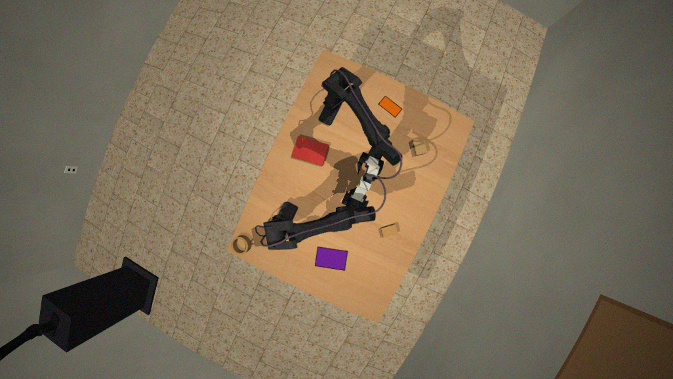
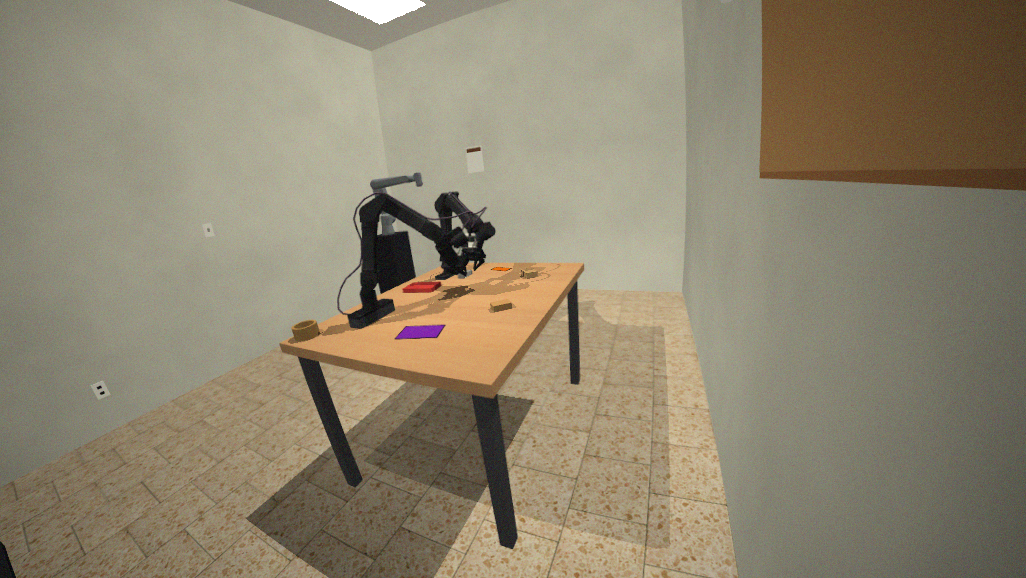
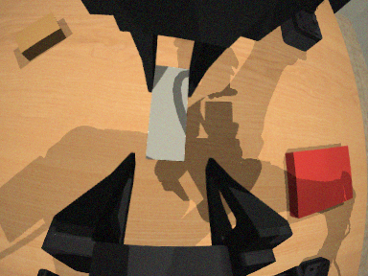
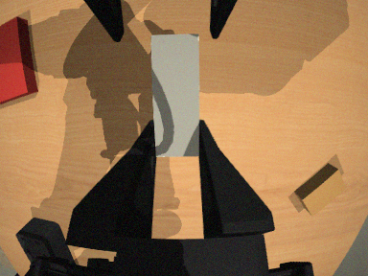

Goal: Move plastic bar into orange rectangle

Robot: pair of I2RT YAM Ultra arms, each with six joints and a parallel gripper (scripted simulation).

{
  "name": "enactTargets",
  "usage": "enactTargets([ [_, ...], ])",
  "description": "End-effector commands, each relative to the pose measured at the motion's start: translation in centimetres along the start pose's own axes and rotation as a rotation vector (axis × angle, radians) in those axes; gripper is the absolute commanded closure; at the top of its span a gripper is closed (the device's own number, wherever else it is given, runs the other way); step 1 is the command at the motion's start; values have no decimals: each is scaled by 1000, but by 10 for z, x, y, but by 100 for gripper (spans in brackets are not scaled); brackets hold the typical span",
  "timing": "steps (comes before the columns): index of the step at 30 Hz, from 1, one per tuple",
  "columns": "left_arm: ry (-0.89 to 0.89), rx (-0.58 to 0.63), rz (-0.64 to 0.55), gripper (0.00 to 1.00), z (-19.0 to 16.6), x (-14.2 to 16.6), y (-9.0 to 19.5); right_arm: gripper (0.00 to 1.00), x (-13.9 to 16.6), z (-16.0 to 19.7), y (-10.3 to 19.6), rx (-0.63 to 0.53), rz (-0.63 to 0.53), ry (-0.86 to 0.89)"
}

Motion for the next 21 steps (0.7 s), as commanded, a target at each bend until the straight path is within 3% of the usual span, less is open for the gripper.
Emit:
enactTargets([
  [1, -29, -28, -34, 38, 8, -17, -4, 75, -10, 0, 3, -4, -28, 19],
  [21, -29, -28, -34, 38, 9, -22, -18, 75, -10, 0, 3, -4, -28, 19],
])
Point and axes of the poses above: on each arm, the point where the finger pads meet when closed, its own y axis back along the fingers, its own z axis across the jaws, x = y × z, the point moved 4 cm from there along y, back along the fingers
